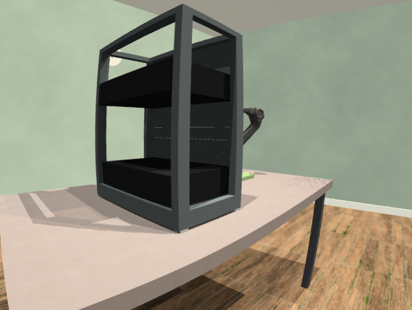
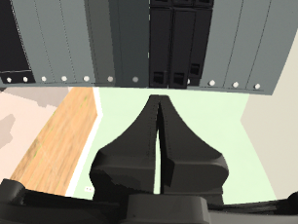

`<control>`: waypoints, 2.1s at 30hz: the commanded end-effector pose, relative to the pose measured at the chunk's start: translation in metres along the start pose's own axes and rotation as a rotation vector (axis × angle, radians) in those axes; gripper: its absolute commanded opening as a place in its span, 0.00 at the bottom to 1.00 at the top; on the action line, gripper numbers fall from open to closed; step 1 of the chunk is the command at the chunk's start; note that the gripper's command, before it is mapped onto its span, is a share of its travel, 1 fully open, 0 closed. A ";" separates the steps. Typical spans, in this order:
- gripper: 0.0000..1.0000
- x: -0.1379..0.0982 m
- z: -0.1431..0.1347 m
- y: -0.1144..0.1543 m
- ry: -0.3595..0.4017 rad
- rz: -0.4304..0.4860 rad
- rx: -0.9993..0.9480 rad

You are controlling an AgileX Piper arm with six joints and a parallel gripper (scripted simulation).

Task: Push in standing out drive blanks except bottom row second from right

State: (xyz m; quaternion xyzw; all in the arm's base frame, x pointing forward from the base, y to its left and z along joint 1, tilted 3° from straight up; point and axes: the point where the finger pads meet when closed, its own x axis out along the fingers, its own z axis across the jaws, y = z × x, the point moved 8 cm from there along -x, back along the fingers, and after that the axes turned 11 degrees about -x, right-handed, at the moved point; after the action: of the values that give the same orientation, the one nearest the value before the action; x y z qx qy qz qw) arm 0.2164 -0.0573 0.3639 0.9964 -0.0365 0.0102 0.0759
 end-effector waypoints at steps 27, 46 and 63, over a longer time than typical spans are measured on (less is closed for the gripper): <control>0.00 0.085 -0.001 0.002 0.002 0.002 0.000; 0.00 0.110 -0.001 0.002 0.002 0.002 0.000; 0.00 0.120 -0.001 0.002 0.002 0.002 0.000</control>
State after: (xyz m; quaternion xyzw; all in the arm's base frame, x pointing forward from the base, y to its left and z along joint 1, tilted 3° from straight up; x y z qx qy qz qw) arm 0.3354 -0.0675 0.3682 0.9963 -0.0373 0.0110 0.0761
